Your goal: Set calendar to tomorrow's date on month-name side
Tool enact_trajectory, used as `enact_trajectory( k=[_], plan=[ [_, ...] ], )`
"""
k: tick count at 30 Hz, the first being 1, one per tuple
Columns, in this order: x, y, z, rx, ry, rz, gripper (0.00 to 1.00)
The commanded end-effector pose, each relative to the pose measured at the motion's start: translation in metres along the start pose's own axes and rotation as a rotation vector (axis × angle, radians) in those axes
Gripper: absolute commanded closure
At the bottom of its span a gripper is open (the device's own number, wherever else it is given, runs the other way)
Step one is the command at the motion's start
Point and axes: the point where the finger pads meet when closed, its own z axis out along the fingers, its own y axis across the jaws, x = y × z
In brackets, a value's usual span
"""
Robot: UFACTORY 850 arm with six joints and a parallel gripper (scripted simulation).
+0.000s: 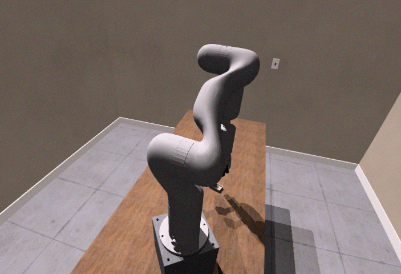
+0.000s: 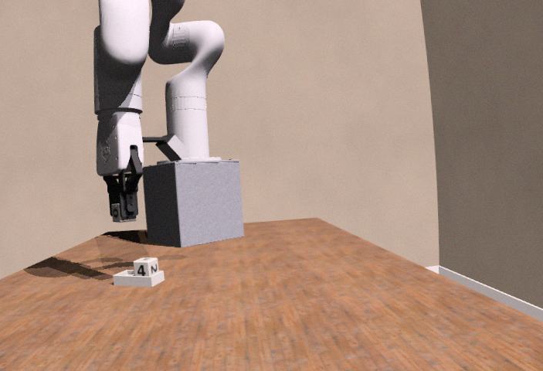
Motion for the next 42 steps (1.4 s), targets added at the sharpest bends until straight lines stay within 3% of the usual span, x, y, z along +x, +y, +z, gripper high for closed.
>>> enact_trajectory(
  k=[1, 5, 7, 20, 30, 42],
  plan=[
    [-0.0005, -0.0001, -0.0005, 0.004, -0.003, 0.148, 0.71],
    [-0.0004, -0.0006, -0.0005, 0.005, -0.003, 0.228, 0.71],
    [0.0001, -0.0014, -0.0004, 0.008, -0.003, 0.380, 0.71],
    [0.0028, -0.0037, -0.0003, 0.018, 0.000, 0.881, 0.71],
    [0.0040, -0.0042, -0.0003, 0.022, 0.001, 1.050, 0.71],
    [0.0041, -0.0042, -0.0003, 0.022, 0.001, 1.063, 0.71]
  ],
)
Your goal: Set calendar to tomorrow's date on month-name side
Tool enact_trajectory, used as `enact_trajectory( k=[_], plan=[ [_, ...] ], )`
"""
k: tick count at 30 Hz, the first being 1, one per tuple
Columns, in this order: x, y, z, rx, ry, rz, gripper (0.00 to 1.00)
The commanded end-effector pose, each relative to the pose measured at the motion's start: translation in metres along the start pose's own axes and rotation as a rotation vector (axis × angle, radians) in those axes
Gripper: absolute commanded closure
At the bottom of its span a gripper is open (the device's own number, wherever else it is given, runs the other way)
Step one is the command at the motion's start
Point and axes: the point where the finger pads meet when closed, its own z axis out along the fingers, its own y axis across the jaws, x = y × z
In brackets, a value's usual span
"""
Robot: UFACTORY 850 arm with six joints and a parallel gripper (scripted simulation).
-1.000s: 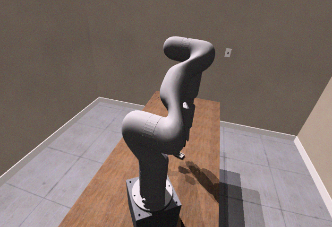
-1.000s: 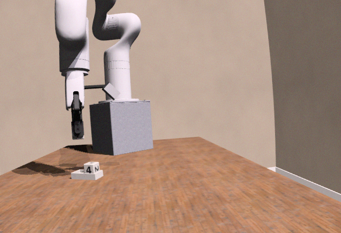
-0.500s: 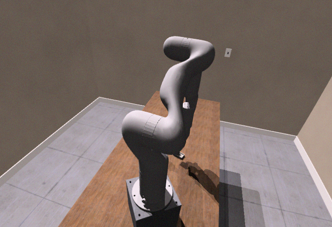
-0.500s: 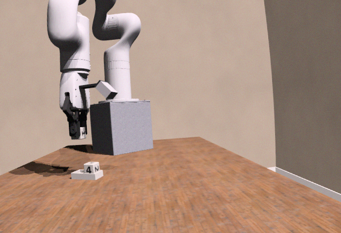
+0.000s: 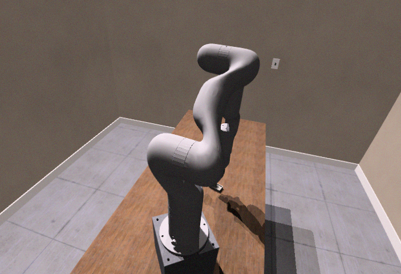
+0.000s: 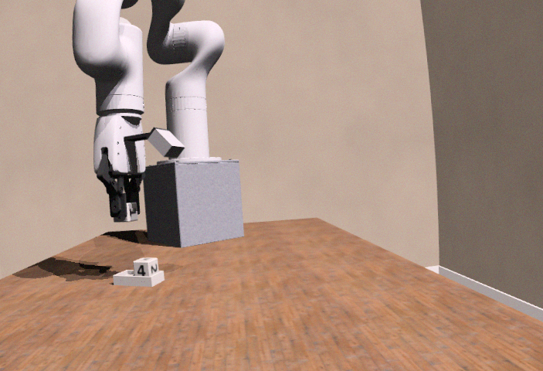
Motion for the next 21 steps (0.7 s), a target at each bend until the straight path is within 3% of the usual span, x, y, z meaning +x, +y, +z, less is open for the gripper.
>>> enact_trajectory(
  k=[1, 9, 21],
  plan=[
    [0.000, 0.001, -0.001, 0.010, -0.002, 0.000, 0.71],
    [0.000, 0.001, 0.003, 0.011, -0.001, 0.000, 0.71],
    [0.001, 0.005, 0.036, 0.016, 0.006, 0.000, 0.71]
  ],
)
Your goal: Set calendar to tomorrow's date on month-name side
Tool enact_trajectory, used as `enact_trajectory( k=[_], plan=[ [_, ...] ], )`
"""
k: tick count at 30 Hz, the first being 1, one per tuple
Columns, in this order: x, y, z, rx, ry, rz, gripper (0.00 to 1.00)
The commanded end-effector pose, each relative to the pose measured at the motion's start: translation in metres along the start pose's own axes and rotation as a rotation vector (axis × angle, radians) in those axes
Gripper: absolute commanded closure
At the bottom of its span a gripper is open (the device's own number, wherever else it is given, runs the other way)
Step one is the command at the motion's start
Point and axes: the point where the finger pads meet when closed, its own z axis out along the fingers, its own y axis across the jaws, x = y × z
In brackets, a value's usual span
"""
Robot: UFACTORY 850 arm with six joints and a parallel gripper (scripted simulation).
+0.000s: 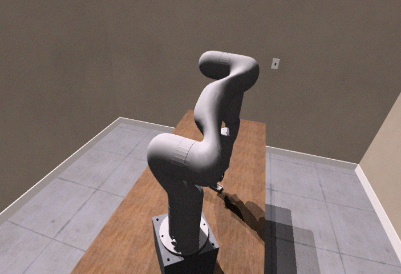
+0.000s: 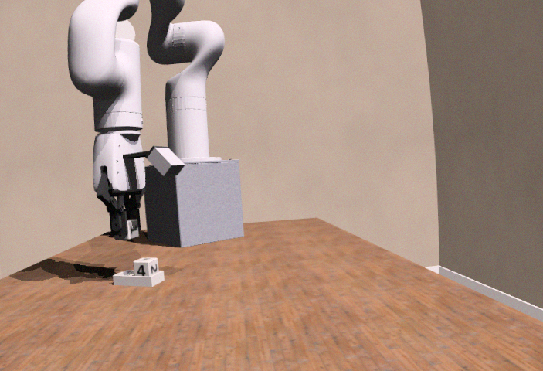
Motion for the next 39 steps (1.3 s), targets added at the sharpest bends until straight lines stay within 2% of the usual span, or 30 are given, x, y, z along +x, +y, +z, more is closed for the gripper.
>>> enact_trajectory(
  k=[1, 4, 8, 39],
  plan=[
    [0.000, 0.002, 0.009, -0.005, 0.003, 0.000, 0.71],
    [0.000, 0.002, 0.022, -0.005, 0.004, 0.000, 0.71],
    [0.000, 0.002, 0.026, -0.007, 0.002, 0.000, 0.71],
    [0.000, 0.001, 0.032, -0.008, -0.003, 0.000, 0.71]
  ],
)
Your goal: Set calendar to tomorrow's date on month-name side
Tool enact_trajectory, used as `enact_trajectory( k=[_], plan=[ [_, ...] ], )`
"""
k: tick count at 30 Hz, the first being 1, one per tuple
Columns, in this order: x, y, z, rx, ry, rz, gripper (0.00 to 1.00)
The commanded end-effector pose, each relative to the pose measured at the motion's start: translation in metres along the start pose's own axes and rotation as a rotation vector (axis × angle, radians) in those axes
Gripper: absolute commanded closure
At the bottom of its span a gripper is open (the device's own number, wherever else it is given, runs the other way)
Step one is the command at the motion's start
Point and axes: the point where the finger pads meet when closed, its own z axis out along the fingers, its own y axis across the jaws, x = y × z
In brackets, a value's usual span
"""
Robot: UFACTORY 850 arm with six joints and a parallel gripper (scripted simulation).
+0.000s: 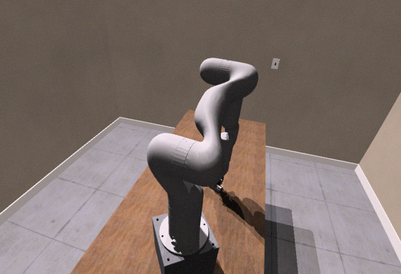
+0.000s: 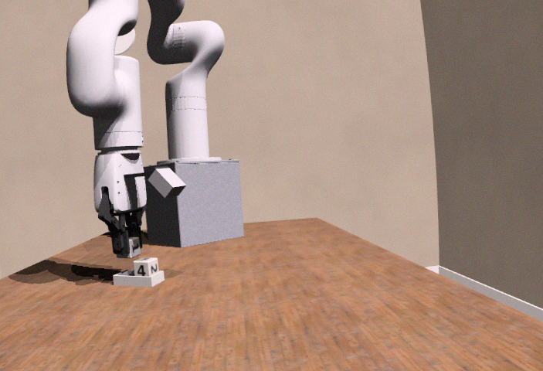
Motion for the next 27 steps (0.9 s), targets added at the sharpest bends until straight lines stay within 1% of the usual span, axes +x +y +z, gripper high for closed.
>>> enact_trajectory(
  k=[1, 27],
  plan=[
    [0.0001, 0.0006, -0.0004, -0.030, 0.005, 0.000, 0.71],
    [0.0002, 0.0011, -0.0004, -0.030, 0.005, 0.000, 0.71]
  ],
)
